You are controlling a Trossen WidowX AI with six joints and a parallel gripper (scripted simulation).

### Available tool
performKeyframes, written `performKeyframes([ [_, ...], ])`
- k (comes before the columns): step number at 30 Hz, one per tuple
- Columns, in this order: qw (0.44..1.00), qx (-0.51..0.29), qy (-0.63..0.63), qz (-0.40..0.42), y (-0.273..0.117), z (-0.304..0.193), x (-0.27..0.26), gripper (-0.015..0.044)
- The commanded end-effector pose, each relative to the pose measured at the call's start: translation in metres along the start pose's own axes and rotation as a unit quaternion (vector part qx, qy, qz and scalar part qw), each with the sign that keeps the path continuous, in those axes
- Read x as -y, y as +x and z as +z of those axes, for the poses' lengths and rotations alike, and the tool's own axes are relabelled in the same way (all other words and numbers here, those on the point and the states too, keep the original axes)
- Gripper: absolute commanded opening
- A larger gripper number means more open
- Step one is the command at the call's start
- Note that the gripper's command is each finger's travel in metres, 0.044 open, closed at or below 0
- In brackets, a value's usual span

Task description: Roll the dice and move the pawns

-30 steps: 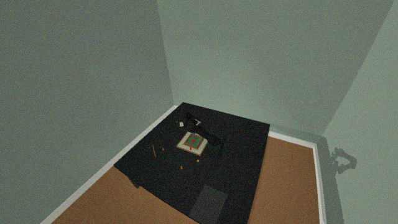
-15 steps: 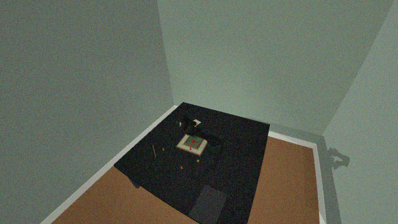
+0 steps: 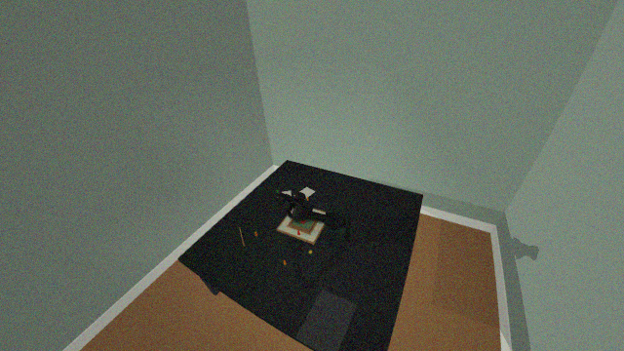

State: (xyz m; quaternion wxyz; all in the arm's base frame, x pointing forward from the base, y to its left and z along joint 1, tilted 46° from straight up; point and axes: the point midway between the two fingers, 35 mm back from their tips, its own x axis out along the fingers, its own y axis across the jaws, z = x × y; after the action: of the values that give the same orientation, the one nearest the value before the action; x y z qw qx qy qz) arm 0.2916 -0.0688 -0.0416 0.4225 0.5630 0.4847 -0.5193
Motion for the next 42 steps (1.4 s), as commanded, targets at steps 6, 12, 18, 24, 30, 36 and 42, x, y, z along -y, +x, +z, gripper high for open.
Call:
performKeyframes([
  [6,0.996,0.079,0.014,0.030,-0.004,0.000,0.000,0.0000],
  [12,0.996,0.080,0.014,0.031,-0.058,0.004,-0.010,0.0000],
  [18,0.996,0.080,0.014,0.031,-0.056,0.003,-0.006,0.0000],
  [24,0.996,0.080,0.014,0.031,-0.057,0.003,-0.008,0.0000],
  [30,0.996,0.077,0.016,0.030,-0.055,0.003,-0.007,0.0000],
  [36,0.996,0.077,0.016,0.030,-0.055,0.003,-0.007,0.0026],
  [42,0.996,0.077,0.016,0.030,-0.055,0.003,-0.007,0.0184],
])
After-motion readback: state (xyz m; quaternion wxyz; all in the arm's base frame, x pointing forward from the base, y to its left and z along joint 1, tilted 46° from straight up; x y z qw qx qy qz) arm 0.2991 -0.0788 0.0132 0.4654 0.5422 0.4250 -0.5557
